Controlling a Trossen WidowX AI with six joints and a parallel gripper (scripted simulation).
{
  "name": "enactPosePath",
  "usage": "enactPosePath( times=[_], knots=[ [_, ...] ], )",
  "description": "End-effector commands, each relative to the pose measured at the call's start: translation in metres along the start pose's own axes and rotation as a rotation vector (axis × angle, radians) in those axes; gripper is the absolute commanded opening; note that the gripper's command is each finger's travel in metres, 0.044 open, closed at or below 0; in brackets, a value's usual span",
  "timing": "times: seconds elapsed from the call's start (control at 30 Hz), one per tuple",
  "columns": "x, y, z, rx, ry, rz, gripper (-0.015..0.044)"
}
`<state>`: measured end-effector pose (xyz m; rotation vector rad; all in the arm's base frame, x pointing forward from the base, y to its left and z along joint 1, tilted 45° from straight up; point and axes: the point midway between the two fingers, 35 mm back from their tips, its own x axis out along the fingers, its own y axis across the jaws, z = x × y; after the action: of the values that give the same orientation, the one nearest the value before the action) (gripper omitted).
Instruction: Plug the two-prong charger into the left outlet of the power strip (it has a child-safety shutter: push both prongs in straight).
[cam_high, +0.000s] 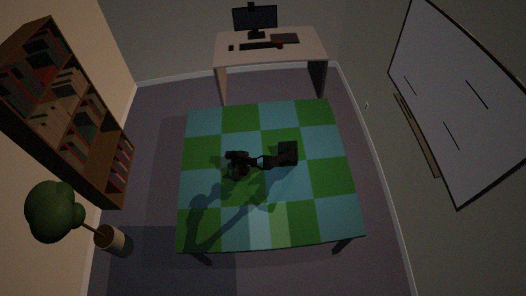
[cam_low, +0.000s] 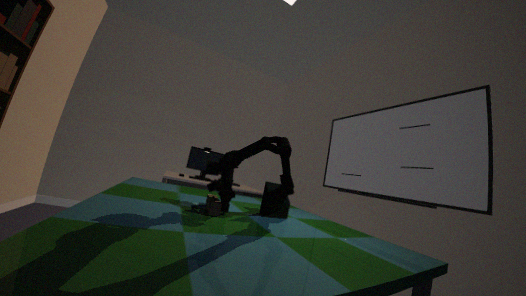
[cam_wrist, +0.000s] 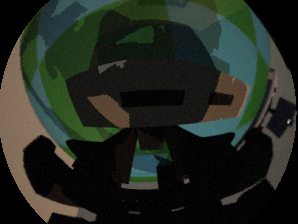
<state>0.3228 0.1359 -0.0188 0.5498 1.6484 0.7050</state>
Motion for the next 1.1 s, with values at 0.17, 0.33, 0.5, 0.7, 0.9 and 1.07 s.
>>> enactPosePath(
  times=[0.17,0.33,0.5,0.7,0.9,1.07],
  knots=[
    [0.0001,-0.0001,0.0001,-0.001,0.000,0.000,0.0394],
    [0.0001,-0.0001,-0.0005,-0.002,-0.002,0.000,0.0440],
    [0.0003,-0.0001,-0.0018,-0.004,-0.004,0.000,0.0440],
    [0.0004,-0.0002,-0.0034,-0.007,-0.007,0.000,0.0440],
    [0.0005,-0.0002,-0.0050,-0.009,-0.010,-0.001,0.0440],
    [0.0007,-0.0002,-0.0064,-0.011,-0.013,-0.001,0.0440]
  ],
)
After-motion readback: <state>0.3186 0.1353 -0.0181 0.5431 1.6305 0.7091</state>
